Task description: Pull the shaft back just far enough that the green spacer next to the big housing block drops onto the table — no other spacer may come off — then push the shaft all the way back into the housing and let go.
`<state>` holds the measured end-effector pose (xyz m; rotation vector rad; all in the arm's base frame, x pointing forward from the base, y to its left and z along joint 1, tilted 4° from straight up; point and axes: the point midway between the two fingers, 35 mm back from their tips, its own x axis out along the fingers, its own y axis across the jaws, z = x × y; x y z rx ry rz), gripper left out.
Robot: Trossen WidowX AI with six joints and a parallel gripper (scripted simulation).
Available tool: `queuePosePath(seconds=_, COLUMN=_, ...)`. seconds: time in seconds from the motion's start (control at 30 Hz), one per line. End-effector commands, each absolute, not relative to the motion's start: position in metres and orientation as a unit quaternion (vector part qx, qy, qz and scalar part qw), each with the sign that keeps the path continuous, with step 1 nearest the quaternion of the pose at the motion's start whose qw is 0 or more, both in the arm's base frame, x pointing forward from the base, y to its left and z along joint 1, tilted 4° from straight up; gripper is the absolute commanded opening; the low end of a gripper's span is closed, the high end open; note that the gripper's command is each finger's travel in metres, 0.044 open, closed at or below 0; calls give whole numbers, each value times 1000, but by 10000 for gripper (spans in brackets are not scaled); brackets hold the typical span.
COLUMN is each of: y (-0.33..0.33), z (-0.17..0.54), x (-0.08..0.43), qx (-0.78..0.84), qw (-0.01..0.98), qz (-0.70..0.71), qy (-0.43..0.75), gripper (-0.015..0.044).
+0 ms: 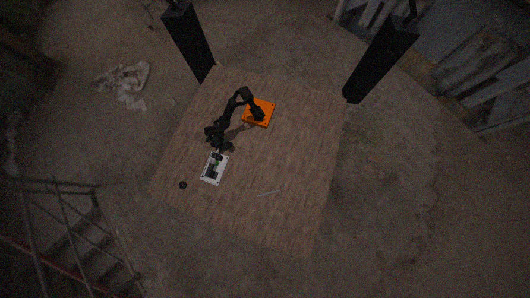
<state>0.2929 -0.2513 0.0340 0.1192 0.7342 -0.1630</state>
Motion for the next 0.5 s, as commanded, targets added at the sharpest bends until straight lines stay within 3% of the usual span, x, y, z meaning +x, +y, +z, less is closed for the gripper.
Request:
queuePosePath(seconds=0.0, y=-252, z=35, x=296, qx=59, qw=929, qz=-79, qy=356, gripper=0)
queuePosePath(seconds=0.47, y=-253, z=36, x=300, qx=59, qw=929, qz=-79, qy=356, gripper=0)
